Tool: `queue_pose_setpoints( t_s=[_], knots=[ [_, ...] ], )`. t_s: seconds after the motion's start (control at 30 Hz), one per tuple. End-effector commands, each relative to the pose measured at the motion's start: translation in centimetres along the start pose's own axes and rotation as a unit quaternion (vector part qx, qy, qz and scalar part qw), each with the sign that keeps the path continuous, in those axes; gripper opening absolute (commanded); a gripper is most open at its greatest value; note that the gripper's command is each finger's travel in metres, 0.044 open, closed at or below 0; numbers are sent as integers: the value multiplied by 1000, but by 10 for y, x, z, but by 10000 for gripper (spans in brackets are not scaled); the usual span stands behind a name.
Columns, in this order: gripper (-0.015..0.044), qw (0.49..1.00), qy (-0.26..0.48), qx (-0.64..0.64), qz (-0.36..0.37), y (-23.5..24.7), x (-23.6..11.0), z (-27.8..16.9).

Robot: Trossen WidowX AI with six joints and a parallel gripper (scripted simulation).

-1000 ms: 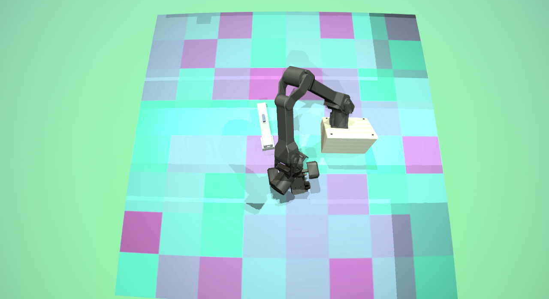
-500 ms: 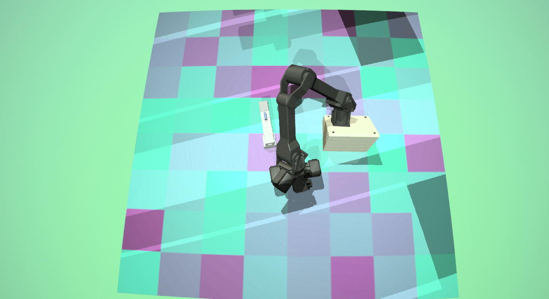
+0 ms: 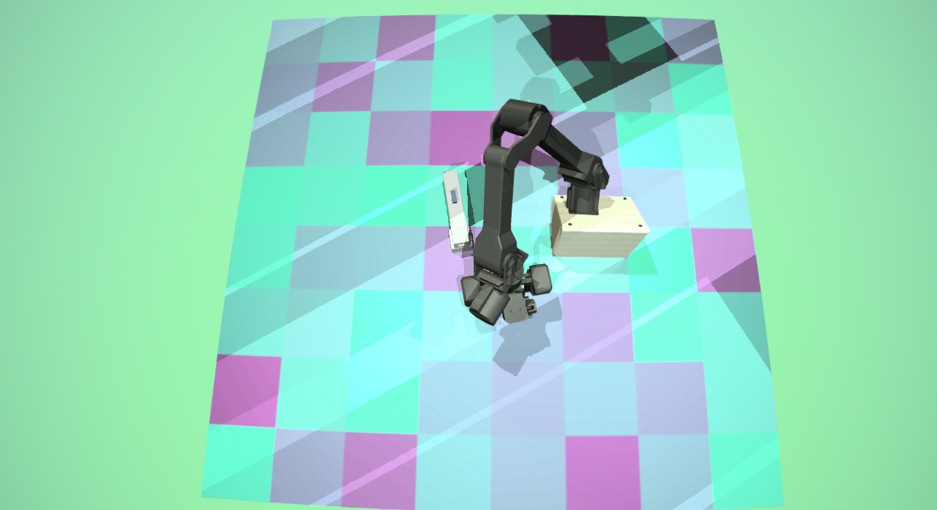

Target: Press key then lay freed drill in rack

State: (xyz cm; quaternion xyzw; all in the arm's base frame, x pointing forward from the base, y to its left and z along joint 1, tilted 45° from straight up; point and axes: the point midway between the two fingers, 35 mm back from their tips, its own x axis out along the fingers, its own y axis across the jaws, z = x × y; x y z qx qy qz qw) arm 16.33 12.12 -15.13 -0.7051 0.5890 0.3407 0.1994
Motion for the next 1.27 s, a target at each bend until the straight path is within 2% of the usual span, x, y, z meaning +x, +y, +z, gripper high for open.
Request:
queue_pose_setpoints(
  t_s=[0.0,0.27,0.4,0.67,0.83,1.0,1.07,1.23],
  knots=[
    [440,1000,-5,3,-1,-1,-18,2],
    [440,1000,-5,3,-1,-3,-44,5],
    [440,1000,-9,10,-1,-5,-38,2],
    [440,976,-127,174,17,-51,-67,-14],
    [440,924,-225,307,27,-97,-88,-44],
    [440,847,-313,428,27,-140,-107,-91],
    [440,826,-304,474,32,-140,-102,-112],
    [440,723,-375,581,24,-172,-116,-175]
  ],
)
